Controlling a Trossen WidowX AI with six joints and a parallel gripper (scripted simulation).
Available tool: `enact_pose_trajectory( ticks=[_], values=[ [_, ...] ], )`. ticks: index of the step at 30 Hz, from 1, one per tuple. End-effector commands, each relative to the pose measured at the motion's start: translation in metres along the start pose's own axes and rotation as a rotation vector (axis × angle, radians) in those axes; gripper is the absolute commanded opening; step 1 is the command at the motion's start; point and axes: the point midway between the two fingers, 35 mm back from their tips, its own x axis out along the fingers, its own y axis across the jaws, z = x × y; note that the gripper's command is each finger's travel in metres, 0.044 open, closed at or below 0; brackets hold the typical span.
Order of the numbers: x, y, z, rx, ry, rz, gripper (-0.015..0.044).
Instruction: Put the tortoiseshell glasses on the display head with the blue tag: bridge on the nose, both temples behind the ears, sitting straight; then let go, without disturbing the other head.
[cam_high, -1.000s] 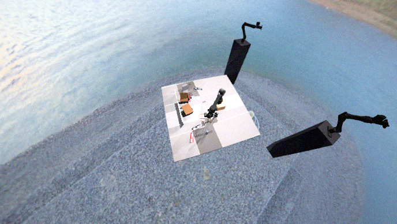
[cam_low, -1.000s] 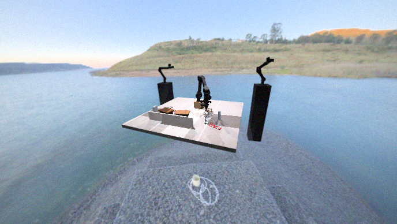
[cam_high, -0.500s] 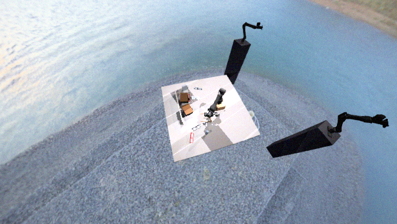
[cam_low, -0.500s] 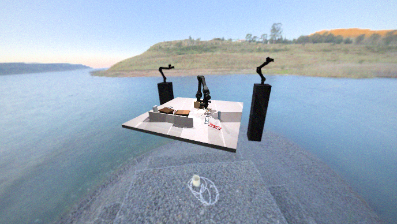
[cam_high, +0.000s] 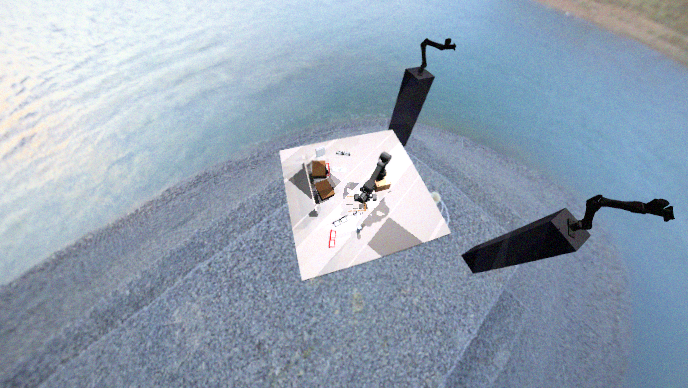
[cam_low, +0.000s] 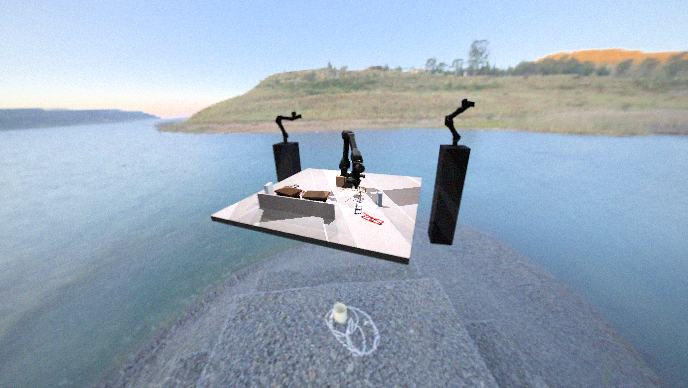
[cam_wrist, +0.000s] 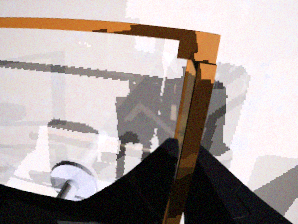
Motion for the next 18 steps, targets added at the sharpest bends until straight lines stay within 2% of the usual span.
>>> enact_pose_trajectory(
  ticks=[1, 18],
  values=[
    [0.0005, -0.0005, 0.0008, -0.005, -0.003, -0.001, 0.0000],
    [0.0004, -0.0002, -0.0042, -0.005, -0.002, -0.001, 0.0000]
  ],
)
